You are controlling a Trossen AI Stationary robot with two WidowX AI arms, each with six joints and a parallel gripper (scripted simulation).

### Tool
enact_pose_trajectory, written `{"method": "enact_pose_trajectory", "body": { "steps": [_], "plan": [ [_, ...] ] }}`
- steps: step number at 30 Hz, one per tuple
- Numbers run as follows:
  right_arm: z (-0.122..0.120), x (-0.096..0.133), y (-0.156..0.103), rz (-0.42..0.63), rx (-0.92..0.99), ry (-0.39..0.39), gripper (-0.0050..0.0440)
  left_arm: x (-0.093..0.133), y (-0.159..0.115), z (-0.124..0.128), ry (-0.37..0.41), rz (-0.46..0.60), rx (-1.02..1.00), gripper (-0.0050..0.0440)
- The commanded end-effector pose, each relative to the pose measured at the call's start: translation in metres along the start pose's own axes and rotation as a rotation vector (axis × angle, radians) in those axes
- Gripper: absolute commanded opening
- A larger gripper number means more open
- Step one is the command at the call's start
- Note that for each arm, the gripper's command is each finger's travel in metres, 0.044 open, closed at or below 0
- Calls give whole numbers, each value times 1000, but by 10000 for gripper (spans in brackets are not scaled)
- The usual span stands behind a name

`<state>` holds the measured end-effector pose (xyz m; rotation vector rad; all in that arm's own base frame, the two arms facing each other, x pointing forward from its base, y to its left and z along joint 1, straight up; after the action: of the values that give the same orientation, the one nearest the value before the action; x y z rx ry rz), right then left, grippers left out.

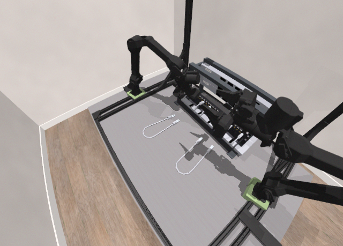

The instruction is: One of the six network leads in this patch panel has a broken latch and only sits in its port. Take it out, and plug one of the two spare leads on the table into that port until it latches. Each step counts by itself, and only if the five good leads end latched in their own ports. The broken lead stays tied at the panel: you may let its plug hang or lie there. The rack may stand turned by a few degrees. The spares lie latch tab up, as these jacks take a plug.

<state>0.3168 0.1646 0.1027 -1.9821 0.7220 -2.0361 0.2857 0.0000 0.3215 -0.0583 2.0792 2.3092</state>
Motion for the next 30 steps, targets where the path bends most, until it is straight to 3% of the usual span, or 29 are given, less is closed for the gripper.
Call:
{"method": "enact_pose_trajectory", "body": {
  "steps": [1,17,18,30],
  "plan": [
    [1,19,35,0,0,0,54,0,0,0,0,0,0,440],
    [1,19,35,0,0,0,54,0,0,0,0,0,0,440],
    [-1,-1,-2,7,4,6,54,0,0,0,0,0,0,440],
    [-1,-1,-2,7,4,6,54,0,0,0,0,0,0,440]
  ]
}}
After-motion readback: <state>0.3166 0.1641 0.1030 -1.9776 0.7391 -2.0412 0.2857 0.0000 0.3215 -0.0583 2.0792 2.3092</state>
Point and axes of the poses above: on each arm, the point midway between the two fingers, 35 mm back from their tips, its own x axis back along the fingers, its own z axis across the jaws, y = z × x, the point moved 3 cm from there along x, back along the fingers, and after that the axes turned 6 degrees about -x, right-handed, at the moved point
